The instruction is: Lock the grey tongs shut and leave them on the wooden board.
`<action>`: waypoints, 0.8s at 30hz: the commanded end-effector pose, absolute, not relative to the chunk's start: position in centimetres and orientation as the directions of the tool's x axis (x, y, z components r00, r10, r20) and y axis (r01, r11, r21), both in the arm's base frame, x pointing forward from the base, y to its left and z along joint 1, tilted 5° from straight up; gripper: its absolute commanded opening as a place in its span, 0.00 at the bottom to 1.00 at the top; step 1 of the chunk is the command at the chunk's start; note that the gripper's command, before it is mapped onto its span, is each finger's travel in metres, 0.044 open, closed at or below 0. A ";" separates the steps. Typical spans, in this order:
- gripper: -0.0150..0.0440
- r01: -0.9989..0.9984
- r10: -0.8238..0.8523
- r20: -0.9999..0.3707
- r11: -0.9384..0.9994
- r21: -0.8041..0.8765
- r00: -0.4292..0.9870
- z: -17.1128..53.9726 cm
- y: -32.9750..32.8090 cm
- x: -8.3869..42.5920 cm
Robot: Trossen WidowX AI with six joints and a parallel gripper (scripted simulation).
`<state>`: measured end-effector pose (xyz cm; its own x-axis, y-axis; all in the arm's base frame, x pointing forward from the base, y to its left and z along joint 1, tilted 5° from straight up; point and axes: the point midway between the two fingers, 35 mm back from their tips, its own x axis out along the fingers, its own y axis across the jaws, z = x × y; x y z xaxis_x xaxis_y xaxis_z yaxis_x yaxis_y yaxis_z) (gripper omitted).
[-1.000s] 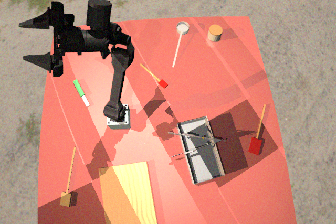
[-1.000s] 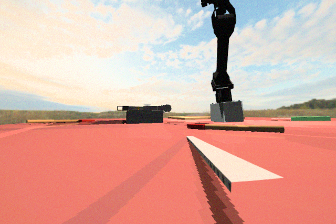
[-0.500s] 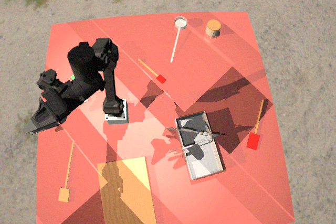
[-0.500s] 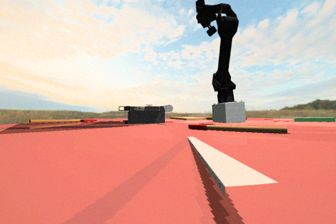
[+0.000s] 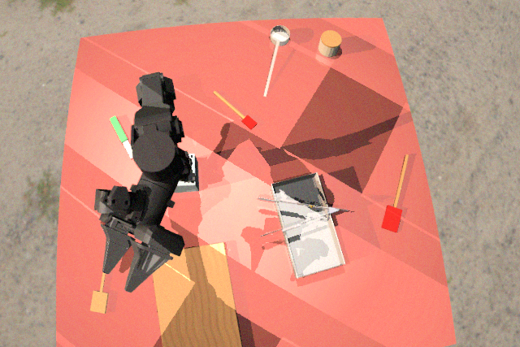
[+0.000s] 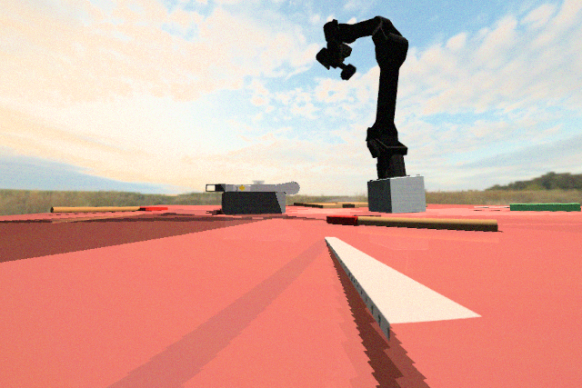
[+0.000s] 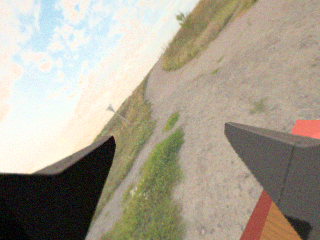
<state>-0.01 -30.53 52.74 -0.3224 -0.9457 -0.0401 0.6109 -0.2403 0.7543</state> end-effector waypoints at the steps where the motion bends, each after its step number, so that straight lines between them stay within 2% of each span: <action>1: 1.00 0.721 -0.971 -0.132 -0.236 0.652 -0.198 49.7 -32.9 4.3; 9: 1.00 0.915 -0.946 -0.322 -0.107 0.389 0.027 43.3 -35.3 13.0; 14: 1.00 0.978 -0.862 -0.476 0.092 0.187 0.172 38.1 -35.1 19.6; 24: 1.00 0.843 -0.615 -0.721 0.532 -0.082 0.319 28.5 -30.6 30.0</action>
